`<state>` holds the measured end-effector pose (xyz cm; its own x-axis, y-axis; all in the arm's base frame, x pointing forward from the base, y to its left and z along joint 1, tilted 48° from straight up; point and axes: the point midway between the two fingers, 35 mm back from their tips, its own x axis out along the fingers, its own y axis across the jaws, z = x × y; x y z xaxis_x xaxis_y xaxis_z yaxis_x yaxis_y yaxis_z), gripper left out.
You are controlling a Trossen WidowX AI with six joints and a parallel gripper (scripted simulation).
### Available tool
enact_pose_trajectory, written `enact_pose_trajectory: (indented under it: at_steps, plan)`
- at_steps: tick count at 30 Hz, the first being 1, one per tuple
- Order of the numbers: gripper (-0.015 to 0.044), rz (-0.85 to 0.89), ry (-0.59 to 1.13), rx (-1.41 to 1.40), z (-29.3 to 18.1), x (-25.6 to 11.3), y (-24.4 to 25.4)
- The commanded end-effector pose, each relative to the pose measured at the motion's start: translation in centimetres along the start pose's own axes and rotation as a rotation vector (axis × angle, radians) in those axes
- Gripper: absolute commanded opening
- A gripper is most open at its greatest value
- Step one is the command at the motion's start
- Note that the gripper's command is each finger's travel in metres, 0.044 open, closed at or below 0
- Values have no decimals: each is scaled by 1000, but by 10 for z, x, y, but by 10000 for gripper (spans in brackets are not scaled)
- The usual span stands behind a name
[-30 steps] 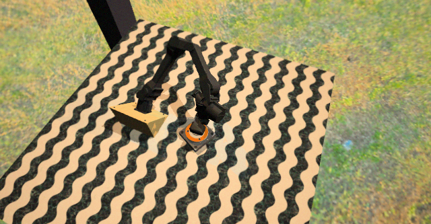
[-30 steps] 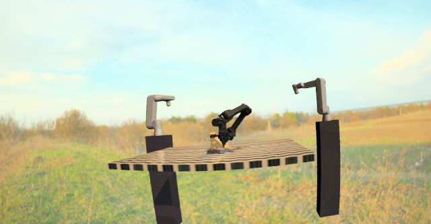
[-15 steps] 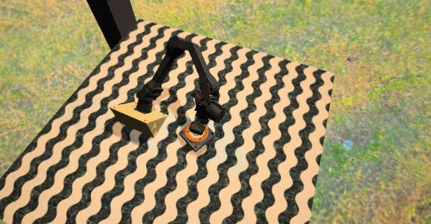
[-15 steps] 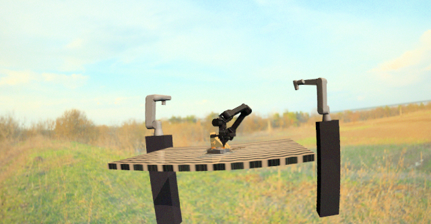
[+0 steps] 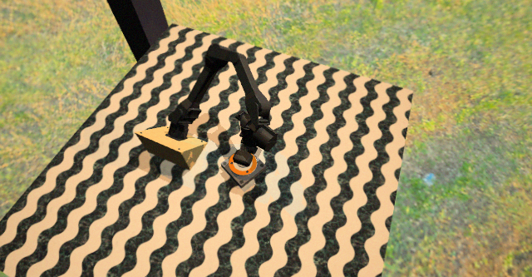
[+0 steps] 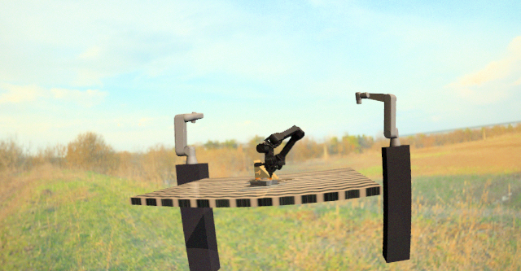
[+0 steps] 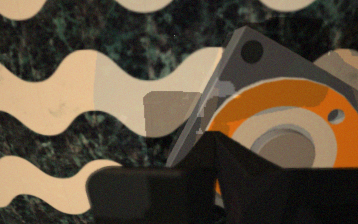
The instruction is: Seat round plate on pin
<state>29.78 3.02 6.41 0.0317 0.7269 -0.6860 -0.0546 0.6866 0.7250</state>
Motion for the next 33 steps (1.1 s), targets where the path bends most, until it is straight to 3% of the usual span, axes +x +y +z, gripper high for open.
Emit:
enact_pose_trajectory:
  at_steps: [1, 33]
  plan:
    - [0, 12, 20, 8, -6, 5, 3]
    - [0, 12, 20, 9, -11, 5, 4]
